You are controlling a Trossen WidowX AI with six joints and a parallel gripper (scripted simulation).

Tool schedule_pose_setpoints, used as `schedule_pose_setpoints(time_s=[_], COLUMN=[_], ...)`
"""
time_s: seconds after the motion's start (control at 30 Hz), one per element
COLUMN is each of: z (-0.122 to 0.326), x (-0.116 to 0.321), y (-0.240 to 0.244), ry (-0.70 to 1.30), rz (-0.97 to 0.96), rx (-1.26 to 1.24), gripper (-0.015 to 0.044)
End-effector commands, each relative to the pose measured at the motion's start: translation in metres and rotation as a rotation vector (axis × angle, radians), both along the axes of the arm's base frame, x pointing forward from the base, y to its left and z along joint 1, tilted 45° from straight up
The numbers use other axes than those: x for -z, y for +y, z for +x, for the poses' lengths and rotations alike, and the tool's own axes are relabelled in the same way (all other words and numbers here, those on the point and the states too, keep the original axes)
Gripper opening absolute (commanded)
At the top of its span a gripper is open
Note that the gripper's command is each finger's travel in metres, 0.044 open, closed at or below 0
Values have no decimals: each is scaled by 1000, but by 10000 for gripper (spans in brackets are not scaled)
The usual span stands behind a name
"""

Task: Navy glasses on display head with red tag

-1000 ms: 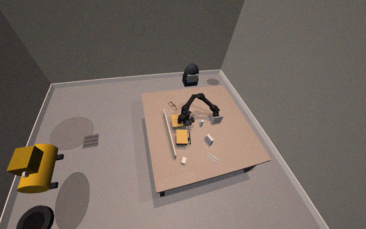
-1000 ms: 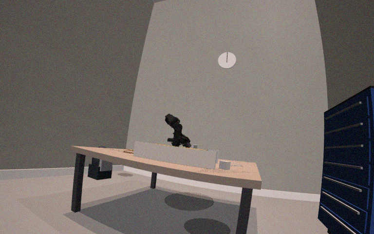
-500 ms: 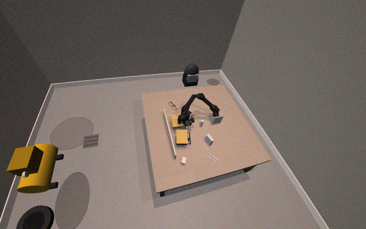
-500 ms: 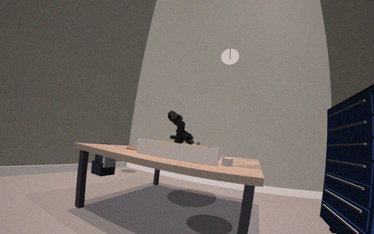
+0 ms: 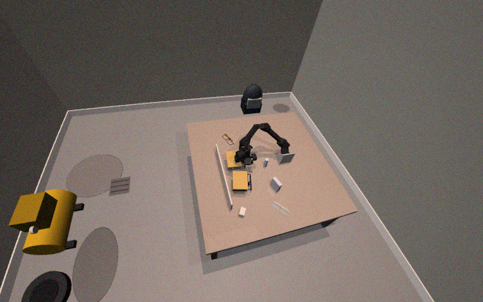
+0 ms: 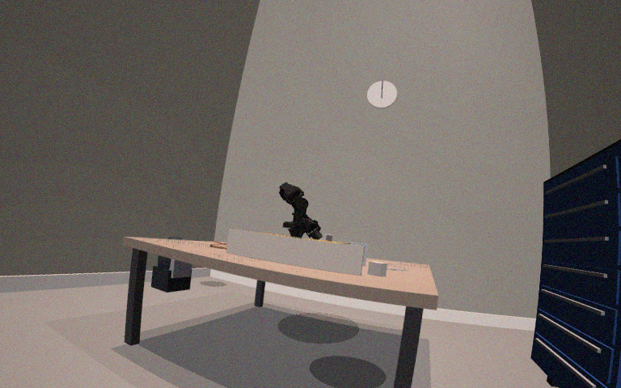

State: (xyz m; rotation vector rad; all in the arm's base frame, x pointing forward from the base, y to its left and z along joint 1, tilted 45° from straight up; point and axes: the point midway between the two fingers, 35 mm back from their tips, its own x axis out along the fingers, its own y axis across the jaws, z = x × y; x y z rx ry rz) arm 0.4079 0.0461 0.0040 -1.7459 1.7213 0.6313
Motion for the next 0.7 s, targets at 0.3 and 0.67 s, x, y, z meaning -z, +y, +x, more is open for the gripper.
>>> schedule_pose_setpoints(time_s=[0.3, 0.67], z=[-24, -58], x=[-14, -19], y=[20, 29], ry=[-7, -5], rz=[11, 11], rx=[-5, -5], gripper=[107, 107])
